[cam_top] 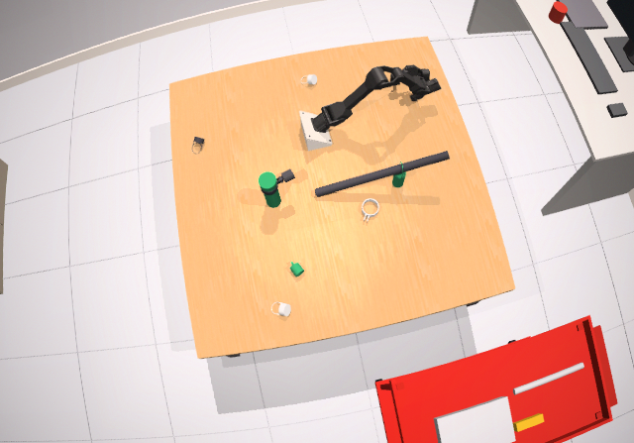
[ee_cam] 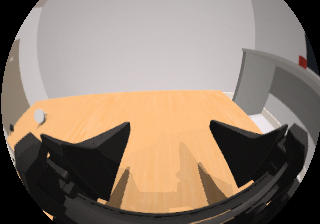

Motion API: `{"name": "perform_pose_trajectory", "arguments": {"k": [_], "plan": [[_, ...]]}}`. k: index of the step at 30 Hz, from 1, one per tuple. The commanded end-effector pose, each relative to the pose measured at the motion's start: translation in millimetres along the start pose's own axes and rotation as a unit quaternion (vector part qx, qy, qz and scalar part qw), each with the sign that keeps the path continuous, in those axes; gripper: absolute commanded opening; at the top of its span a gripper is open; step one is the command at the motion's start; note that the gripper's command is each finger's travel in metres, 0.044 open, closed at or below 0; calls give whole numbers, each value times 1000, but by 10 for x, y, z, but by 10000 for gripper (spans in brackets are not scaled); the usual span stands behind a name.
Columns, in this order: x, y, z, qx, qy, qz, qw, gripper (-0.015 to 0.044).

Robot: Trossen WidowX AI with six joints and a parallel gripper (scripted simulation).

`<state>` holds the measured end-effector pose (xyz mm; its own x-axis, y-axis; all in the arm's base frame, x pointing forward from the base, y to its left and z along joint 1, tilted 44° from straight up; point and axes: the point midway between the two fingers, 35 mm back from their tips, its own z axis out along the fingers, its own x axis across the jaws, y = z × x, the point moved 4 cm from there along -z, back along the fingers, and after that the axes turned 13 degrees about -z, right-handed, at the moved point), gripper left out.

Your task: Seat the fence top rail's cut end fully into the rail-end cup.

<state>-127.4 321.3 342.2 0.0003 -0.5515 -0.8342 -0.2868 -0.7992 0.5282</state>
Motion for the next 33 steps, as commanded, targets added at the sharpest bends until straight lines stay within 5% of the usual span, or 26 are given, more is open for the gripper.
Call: {"name": "perform_pose_trajectory", "arguments": {"k": [1,17,33], "plan": [[-177,-123,-417,71,-46,-19,996,440],[-465,-266,-2032,330,-183,-68,924,440],[-354,275,-3514,575,-272,-106,764,440]]}}
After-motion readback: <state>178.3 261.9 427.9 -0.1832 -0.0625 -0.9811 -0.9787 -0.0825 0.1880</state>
